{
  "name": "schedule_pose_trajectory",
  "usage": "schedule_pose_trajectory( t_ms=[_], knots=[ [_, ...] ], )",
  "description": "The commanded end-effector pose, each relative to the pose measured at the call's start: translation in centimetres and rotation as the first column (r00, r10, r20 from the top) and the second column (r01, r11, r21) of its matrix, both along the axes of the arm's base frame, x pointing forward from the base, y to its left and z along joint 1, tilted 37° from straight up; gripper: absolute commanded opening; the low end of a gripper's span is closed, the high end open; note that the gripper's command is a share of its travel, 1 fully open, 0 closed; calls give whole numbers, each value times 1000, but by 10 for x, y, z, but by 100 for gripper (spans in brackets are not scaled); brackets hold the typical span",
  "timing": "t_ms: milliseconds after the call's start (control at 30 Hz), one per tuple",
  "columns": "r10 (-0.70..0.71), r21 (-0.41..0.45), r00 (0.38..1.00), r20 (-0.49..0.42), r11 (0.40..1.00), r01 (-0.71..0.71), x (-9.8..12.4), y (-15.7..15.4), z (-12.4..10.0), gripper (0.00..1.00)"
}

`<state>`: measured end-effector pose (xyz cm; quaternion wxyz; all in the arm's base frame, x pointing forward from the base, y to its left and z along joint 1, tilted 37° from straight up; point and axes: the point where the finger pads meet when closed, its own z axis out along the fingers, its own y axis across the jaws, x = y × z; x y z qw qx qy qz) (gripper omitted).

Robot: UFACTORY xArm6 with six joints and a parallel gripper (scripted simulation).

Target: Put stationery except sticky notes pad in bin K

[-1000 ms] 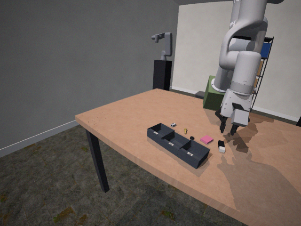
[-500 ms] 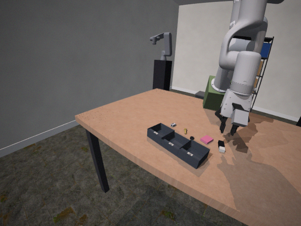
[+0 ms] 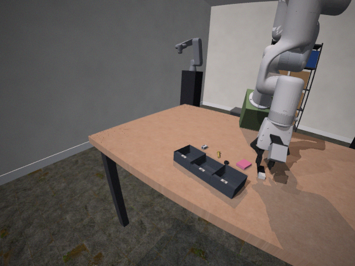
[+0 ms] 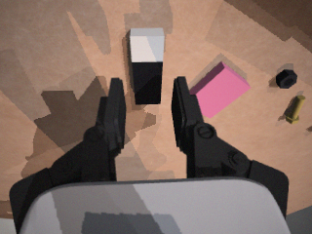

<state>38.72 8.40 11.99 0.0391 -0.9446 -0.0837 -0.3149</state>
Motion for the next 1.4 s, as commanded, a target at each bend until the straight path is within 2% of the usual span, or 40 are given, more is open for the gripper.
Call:
schedule_pose_trajectory(
  t_ms=[0,1033,1067,1367],
  knots=[
    [3,5,1000,6,1000,-3,12,2,-13,38],
    [3,5,1000,6,1000,-3,19,4,-23,38],
    [3,5,1000,6,1000,-3,19,4,-23,0],
    [3,5,1000,6,1000,-3,19,4,-23,0]
  ],
)
